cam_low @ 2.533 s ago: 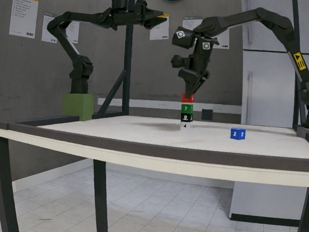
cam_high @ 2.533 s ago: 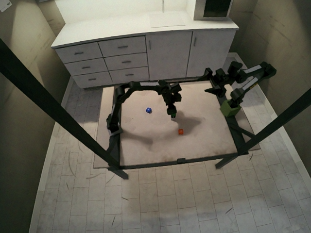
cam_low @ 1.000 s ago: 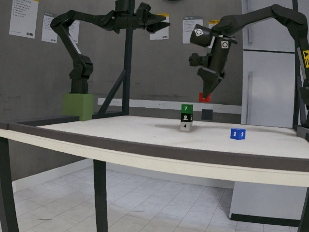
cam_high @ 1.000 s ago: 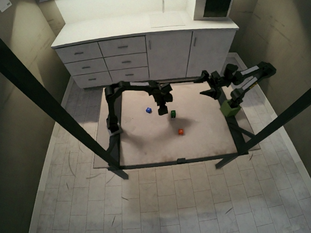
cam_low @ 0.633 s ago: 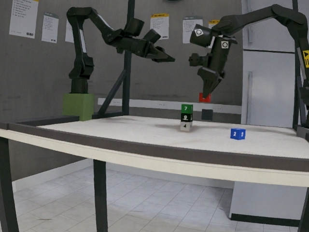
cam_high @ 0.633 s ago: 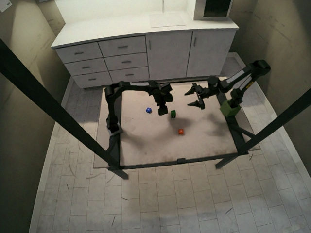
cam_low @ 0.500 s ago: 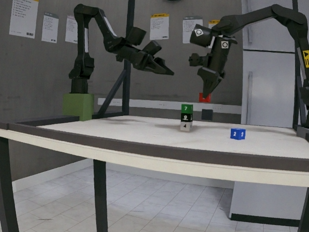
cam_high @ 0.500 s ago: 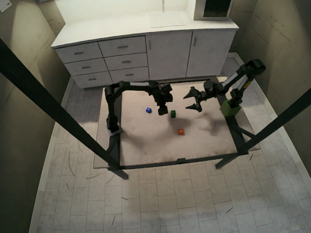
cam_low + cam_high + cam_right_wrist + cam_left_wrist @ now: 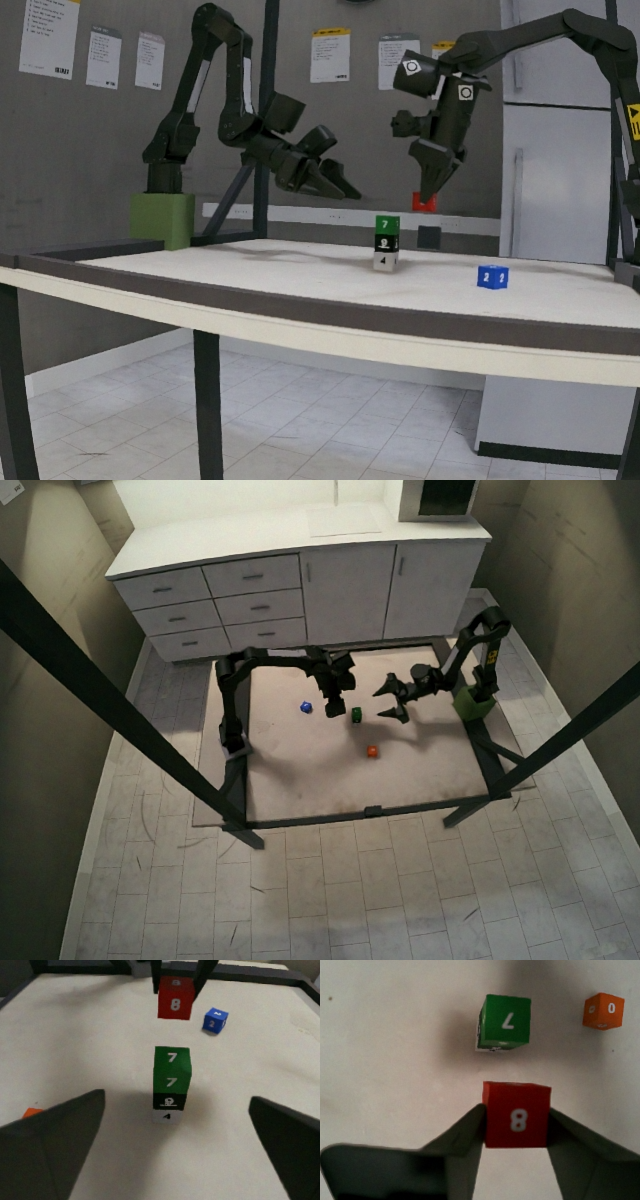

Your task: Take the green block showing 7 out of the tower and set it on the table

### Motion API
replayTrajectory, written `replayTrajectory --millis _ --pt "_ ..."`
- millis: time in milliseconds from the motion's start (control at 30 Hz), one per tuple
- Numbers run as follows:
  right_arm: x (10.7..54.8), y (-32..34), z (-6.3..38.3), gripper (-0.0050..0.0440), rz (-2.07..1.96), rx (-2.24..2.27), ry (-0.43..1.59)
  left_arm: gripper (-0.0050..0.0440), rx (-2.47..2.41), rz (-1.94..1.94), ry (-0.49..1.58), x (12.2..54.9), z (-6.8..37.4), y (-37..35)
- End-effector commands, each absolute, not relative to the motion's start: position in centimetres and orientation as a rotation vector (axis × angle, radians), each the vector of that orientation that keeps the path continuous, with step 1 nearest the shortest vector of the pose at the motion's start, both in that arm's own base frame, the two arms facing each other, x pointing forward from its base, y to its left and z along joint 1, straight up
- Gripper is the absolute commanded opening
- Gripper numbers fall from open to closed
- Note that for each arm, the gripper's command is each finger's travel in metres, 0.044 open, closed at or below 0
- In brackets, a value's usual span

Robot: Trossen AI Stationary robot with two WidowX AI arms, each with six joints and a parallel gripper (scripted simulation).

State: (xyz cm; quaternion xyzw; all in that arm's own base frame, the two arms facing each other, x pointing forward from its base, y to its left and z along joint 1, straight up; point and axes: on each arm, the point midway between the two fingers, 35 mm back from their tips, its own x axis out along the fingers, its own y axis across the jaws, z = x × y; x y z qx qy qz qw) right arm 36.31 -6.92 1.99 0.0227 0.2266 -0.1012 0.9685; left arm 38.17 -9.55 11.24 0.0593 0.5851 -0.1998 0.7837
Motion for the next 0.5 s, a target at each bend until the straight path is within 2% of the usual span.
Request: replayTrajectory --millis 0,167,333,467 --pt "37.2 -7.2 2.2 0.0400 -0.208 0.046 0.418 -0.0050 0.130 -0.434 1.235 38.3 12.2 -9.6" --pt "38.7 -7.5 1.8 0.0400 -0.206 0.046 0.417 -0.0050 0.130 -0.434 1.235 38.3 12.2 -9.6" --pt "43.8 -8.6 -0.5 0.0400 -0.205 0.043 0.417 -0.0050 0.130 -0.434 1.235 38.3 12.2 -9.6" --pt "45.9 -9.0 -1.7 0.0400 -0.204 0.041 0.416 -0.0050 0.130 -0.434 1.235 38.3 12.2 -9.6"
